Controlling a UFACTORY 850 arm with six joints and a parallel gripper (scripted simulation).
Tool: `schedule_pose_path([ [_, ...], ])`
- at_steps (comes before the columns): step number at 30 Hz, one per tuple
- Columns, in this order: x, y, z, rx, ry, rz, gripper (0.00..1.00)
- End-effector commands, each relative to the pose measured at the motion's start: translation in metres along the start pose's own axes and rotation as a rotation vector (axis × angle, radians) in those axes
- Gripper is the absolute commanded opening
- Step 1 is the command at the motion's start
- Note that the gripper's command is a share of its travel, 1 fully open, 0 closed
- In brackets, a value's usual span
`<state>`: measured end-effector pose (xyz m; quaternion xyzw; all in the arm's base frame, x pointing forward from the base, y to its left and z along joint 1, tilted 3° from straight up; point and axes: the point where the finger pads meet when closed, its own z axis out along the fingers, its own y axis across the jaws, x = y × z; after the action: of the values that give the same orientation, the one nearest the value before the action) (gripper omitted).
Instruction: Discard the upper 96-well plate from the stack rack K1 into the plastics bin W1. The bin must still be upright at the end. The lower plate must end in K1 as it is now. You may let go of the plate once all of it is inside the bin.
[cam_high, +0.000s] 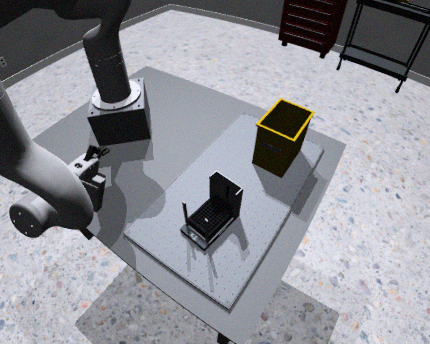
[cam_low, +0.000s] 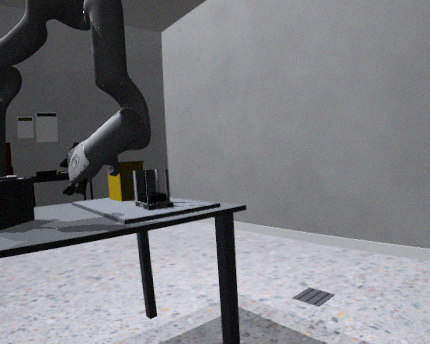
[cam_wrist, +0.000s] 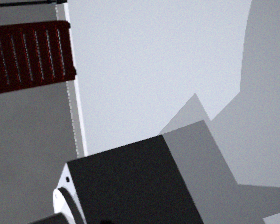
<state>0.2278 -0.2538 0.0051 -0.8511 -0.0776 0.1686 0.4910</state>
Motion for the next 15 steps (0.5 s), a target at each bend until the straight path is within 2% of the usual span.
schedule_pose_path([
  [1, 0.013, 0.000, -0.008, -0.079, -0.030, 0.138, 1.00],
  [3, 0.013, 0.000, -0.008, -0.079, -0.030, 0.138, 1.00],
  [15, 0.047, -0.005, -0.027, -0.276, -0.022, 0.450, 1.00],
])
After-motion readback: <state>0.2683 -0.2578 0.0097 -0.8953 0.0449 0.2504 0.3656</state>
